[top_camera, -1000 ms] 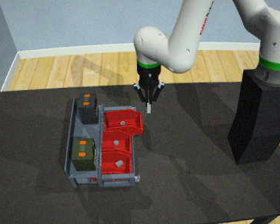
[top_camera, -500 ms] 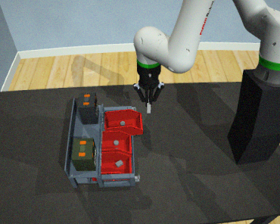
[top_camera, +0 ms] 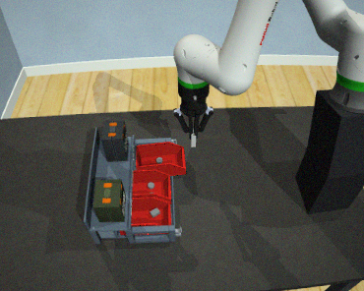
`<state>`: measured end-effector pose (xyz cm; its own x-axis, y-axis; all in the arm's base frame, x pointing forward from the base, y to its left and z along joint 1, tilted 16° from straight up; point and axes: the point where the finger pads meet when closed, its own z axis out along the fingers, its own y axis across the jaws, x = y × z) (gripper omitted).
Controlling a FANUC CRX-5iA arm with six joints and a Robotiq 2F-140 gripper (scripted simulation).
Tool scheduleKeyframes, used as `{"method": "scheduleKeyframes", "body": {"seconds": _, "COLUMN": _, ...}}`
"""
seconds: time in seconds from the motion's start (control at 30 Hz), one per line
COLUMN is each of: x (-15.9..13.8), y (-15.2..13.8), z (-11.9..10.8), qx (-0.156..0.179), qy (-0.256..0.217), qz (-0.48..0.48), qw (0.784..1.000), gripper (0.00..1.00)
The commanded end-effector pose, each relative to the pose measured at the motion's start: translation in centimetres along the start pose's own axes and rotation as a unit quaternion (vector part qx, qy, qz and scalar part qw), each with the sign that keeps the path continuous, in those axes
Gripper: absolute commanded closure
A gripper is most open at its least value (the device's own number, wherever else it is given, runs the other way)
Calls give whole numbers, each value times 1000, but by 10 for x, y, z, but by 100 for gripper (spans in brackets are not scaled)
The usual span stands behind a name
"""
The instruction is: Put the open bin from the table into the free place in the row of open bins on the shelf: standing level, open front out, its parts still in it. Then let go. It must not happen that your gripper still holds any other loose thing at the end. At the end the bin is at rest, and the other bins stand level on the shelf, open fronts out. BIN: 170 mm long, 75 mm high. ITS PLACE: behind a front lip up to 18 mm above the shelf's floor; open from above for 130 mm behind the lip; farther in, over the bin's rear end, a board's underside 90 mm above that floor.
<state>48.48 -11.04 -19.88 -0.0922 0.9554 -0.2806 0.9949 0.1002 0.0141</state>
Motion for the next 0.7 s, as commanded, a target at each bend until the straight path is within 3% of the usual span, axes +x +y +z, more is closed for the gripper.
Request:
{"method": "scheduleKeyframes", "body": {"seconds": 0.0, "x": 0, "y": 0, "z": 1, "qx": 0, "qy": 0, "qz": 0, "qw": 1000, "gripper": 100}}
{"method": "scheduleKeyframes", "body": {"seconds": 0.27, "x": 0, "y": 0, "z": 9, "qx": 0, "qy": 0, "qz": 0, "qw": 1000, "gripper": 100}}
{"method": "scheduleKeyframes", "body": {"seconds": 0.67, "x": 0, "y": 0, "z": 42, "qx": 0, "qy": 0, "qz": 0, "qw": 1000, "gripper": 100}}
